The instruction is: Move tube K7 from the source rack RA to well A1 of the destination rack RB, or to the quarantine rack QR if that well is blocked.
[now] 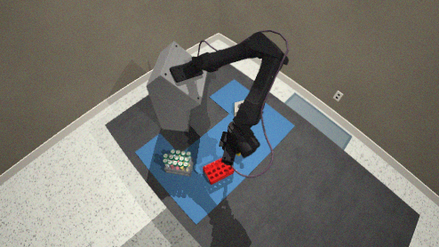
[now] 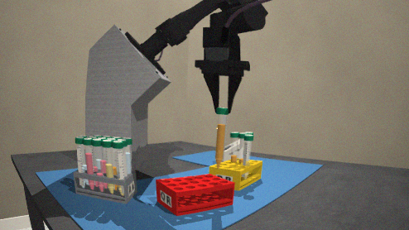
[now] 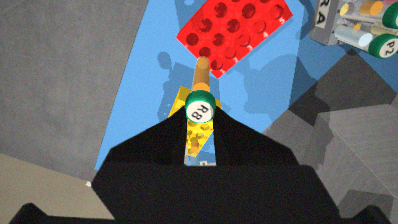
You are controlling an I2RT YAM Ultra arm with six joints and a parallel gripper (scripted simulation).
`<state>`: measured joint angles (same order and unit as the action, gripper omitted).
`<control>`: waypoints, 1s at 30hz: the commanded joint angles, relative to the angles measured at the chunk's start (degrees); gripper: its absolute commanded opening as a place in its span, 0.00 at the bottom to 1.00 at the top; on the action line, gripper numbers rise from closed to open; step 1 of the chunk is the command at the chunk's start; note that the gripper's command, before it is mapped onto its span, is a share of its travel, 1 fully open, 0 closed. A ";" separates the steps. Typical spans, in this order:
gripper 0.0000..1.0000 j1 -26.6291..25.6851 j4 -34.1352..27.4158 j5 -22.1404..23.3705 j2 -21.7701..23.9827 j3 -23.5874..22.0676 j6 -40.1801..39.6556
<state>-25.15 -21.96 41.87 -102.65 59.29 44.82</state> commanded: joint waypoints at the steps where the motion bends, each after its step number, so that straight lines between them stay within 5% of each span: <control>1: 0.00 -0.97 1.09 -0.87 -0.89 -0.69 0.77; 30: 0.00 0.72 3.33 -1.28 -1.32 0.94 2.03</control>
<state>-24.23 -19.64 41.41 -104.03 58.33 46.00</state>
